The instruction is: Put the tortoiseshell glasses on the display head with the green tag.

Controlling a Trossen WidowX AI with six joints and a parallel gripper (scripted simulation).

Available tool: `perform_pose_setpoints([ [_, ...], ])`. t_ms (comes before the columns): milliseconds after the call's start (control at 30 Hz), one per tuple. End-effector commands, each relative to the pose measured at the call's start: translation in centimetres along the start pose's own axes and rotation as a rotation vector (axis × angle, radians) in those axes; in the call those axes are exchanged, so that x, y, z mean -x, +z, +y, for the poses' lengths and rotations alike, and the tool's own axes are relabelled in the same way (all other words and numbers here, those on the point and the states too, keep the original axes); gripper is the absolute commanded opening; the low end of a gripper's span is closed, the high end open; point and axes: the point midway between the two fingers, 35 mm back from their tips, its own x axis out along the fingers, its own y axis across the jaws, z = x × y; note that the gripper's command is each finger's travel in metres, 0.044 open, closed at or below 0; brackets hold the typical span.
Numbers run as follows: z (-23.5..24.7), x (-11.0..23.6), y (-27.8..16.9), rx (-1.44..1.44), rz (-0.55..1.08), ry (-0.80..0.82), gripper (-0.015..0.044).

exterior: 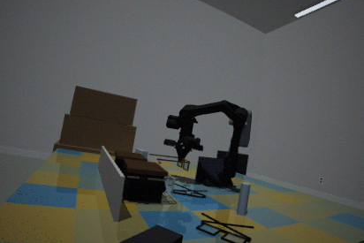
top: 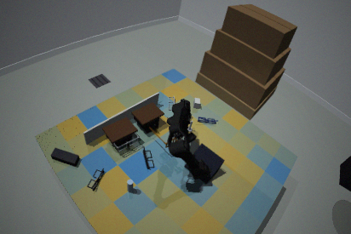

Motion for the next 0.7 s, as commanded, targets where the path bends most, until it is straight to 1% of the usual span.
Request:
perform_pose_setpoints([
  [0,0.1,-0.5,0.1,-0.007,-0.008,0.004,0.0],
  [667,0.2,-2.4,0.4,-0.007,-0.009,0.001,0.0],
])
